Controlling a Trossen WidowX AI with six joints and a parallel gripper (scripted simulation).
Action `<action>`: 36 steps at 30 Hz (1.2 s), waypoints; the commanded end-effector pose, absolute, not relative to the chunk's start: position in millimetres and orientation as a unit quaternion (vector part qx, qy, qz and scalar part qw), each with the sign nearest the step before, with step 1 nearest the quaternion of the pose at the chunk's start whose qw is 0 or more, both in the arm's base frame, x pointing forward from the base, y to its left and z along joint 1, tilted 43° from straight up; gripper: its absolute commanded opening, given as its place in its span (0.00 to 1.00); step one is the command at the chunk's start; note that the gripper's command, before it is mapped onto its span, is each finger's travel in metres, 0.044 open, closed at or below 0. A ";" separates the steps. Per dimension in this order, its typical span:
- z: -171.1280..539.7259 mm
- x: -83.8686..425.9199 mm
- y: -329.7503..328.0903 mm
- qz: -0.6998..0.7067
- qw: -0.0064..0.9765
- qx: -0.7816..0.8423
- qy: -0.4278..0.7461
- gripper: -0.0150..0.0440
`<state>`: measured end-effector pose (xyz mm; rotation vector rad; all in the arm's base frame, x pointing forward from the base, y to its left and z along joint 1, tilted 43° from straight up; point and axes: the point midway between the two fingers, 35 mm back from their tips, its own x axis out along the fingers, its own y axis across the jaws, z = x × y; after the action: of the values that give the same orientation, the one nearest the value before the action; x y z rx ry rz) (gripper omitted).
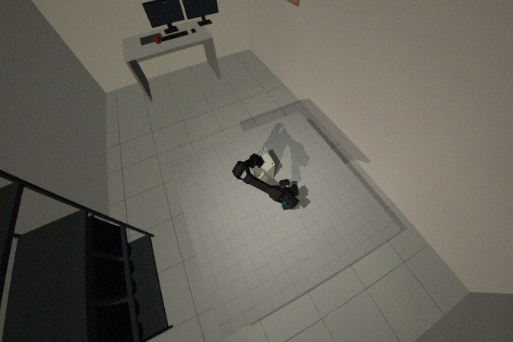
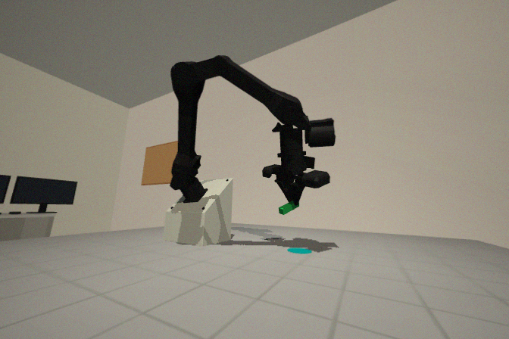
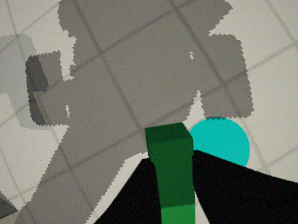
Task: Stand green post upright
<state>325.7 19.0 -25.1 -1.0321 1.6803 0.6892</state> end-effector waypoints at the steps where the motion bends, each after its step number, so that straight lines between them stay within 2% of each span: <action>1: -24.3 325.3 19.0 0.297 0.513 -0.419 0.688 0.29; 36: -29.6 323.5 16.7 0.372 0.582 -0.360 0.627 0.29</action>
<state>323.2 16.3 -31.8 -0.8544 1.4965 0.8535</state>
